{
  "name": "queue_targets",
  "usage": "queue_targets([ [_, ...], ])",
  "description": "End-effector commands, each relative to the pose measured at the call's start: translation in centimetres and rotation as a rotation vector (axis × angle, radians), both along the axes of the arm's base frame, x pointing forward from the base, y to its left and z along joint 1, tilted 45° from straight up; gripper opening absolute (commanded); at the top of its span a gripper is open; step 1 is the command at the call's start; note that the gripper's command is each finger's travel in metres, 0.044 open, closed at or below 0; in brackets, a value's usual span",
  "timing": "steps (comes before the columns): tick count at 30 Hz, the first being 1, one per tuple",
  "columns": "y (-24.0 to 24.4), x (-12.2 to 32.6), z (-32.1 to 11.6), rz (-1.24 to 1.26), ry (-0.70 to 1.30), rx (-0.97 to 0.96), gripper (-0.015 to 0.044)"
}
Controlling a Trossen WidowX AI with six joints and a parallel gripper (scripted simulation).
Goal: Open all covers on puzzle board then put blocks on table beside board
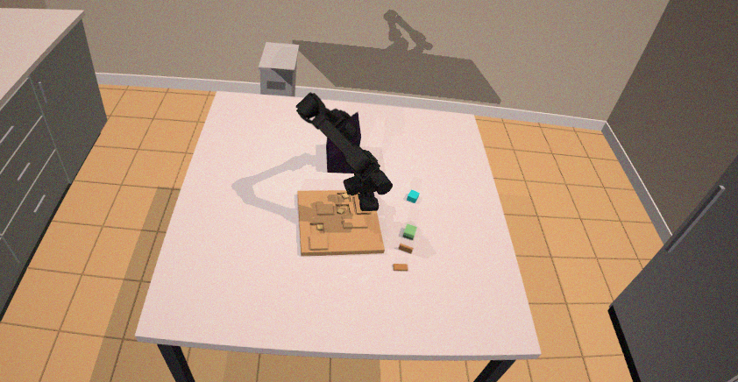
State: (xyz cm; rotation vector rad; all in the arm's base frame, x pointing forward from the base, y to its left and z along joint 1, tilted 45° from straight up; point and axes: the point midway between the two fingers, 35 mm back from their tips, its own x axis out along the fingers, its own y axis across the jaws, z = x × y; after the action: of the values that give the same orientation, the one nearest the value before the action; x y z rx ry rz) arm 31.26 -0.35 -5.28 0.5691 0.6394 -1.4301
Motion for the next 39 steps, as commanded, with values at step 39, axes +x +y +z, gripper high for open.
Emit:
queue_targets([
  [39,-1.6,0.3,-1.8,-0.003,-0.004,0.004,0.0000],
])
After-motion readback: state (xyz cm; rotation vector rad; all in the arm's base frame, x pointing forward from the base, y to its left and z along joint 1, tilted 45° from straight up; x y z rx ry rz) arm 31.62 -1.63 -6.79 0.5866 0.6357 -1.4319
